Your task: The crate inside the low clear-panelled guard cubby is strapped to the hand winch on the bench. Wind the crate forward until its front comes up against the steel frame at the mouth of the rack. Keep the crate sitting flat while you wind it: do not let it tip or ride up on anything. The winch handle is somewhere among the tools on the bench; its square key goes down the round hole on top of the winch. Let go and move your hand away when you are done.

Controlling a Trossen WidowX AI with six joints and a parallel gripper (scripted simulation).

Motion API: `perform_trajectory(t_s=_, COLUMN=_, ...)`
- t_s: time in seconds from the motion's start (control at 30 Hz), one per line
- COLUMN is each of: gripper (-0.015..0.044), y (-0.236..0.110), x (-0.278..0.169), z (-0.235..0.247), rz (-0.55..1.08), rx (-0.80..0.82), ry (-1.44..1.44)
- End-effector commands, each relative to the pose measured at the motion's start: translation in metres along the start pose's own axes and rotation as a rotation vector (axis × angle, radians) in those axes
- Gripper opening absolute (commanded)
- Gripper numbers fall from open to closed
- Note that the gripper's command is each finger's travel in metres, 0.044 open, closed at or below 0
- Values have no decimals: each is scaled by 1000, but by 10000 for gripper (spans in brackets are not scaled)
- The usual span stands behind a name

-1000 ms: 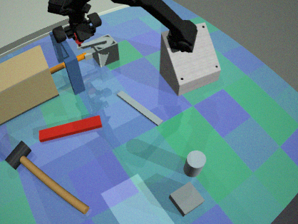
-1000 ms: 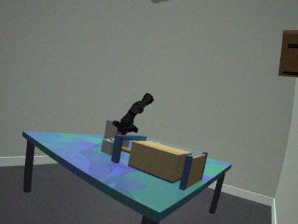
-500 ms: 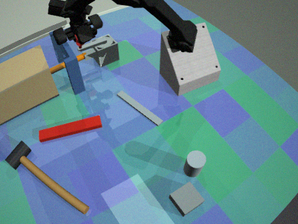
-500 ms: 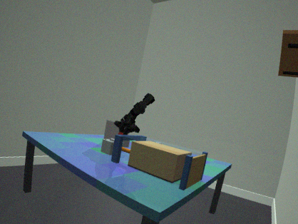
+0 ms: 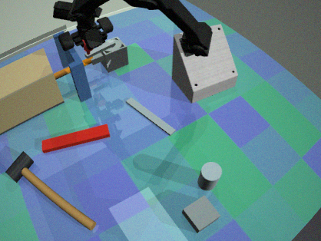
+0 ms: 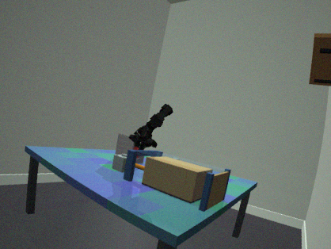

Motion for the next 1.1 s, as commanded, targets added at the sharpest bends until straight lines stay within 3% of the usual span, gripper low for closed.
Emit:
perform_trajectory(t_s=0.0, gripper=0, y=-1, x=8, z=1, rz=-24, rx=0, ry=2)
perform_trajectory(t_s=1.07, gripper=0, y=-15, x=38, z=13, rz=-26, rx=2, ry=3)
Point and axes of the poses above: the point midway between the two fingers, 35 mm back from their tips, its own y axis out along the fingers, its own z axis across the jaws, x = y × z, the point moved 10 cm from there along -y, back along the fingers, and after that the axes turned 3 degrees about -y, right-handed, at the moved point
